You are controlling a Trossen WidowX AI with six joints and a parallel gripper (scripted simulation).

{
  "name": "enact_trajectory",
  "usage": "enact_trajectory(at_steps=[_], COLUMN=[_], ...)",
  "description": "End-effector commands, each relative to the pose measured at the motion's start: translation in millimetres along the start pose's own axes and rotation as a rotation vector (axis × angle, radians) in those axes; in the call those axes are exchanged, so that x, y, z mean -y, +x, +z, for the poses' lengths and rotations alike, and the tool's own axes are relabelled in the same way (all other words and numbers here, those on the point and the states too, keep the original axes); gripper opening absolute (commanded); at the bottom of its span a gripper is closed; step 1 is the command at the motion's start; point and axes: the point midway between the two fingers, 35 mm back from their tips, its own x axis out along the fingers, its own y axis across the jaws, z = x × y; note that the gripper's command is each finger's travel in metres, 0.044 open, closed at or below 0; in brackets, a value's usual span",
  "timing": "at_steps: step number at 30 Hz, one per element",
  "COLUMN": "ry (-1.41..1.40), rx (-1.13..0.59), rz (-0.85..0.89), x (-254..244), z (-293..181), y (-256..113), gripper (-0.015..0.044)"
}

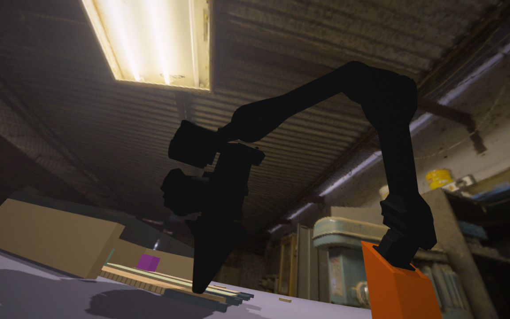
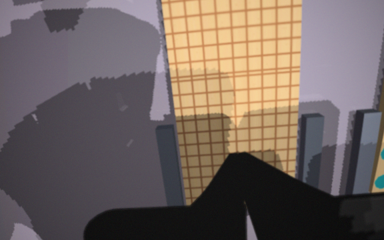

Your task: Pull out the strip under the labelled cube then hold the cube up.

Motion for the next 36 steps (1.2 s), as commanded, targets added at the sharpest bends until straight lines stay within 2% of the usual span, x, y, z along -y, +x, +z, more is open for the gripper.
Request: enact_trajectory(at_steps=[1,36], ry=[0.002,0.002], rx=[-0.002,-0.002], rz=[-0.001,-0.001], x=[-0.2,-1.0], z=[-0.3,2.7], y=[2.1,5.6], gripper=[0.0000,0.0000])
